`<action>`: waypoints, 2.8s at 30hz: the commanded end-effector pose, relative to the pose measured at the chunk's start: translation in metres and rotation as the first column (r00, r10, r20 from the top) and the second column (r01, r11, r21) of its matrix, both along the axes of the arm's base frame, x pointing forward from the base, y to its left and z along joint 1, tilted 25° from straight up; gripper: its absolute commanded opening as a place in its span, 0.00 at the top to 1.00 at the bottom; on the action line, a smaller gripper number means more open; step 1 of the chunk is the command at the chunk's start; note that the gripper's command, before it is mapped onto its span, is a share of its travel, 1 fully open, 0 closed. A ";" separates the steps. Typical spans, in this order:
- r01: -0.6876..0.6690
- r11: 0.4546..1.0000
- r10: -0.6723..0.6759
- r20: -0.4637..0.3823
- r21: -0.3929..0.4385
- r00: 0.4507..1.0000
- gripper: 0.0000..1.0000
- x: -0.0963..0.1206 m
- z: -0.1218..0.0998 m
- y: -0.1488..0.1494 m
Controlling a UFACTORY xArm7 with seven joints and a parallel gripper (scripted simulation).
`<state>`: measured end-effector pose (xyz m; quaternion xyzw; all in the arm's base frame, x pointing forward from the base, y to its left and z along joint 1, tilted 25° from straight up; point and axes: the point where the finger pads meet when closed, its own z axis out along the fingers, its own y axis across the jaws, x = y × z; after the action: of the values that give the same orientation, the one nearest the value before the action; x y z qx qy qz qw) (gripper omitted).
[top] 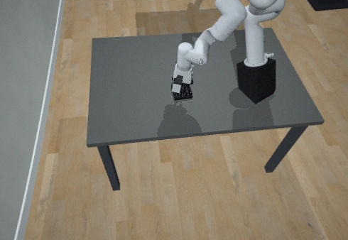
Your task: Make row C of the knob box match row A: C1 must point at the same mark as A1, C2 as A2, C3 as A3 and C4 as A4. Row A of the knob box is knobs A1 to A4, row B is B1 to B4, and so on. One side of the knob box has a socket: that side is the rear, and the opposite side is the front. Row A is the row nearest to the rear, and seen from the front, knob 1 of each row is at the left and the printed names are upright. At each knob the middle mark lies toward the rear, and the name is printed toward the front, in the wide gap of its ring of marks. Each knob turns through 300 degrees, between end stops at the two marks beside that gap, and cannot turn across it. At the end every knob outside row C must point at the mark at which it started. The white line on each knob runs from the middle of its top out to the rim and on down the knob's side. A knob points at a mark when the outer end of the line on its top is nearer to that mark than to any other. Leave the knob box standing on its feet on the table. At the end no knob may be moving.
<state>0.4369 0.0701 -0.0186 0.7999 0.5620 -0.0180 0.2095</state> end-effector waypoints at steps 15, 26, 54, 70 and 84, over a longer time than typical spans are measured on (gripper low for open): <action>0.464 0.874 -0.484 0.159 0.144 0.861 0.81 0.000 0.004 0.002; 0.617 0.753 -0.656 0.199 0.227 0.728 0.81 0.000 0.006 0.002; 0.637 0.733 -0.680 0.203 0.239 0.705 0.81 0.000 0.006 0.002; 0.637 0.733 -0.680 0.203 0.239 0.705 0.81 0.000 0.006 0.002; 0.637 0.732 -0.680 0.203 0.239 0.705 0.81 0.001 0.002 0.001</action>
<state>0.4360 0.0708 -0.0158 0.9556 0.2029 0.0613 0.2047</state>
